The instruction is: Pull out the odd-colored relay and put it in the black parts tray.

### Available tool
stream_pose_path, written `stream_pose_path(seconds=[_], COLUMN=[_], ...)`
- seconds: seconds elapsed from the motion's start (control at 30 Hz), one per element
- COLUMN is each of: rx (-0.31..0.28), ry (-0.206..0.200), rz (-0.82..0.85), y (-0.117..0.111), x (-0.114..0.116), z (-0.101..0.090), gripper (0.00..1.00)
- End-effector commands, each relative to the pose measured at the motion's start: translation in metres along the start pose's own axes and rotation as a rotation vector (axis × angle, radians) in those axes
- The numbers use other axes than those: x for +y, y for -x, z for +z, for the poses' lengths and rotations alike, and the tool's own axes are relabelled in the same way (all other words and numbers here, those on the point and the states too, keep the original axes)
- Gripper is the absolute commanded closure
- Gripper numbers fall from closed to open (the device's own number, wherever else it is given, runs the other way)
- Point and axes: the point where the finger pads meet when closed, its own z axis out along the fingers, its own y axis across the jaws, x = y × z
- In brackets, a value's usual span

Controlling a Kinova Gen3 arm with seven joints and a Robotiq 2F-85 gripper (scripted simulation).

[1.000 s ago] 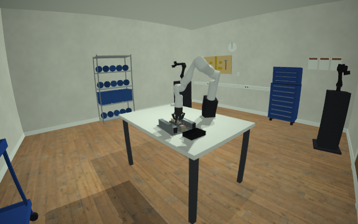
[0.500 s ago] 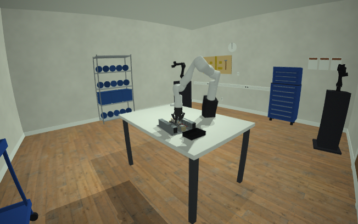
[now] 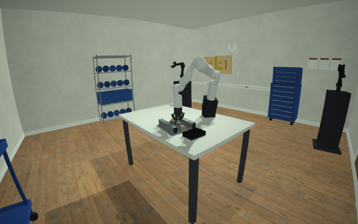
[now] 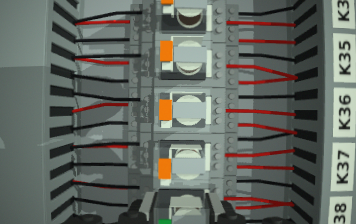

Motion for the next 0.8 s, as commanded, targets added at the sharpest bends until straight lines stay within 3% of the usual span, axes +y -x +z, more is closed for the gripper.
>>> stream_pose_path(seconds=[0.0, 0.77], rx=[0.0, 0.0], ry=[0.005, 0.045], rz=[0.0, 0.0], y=[0.0, -0.0001], x=[-0.0009, -0.002], z=[-0.0007, -0.0009], gripper=[1.0, 1.0])
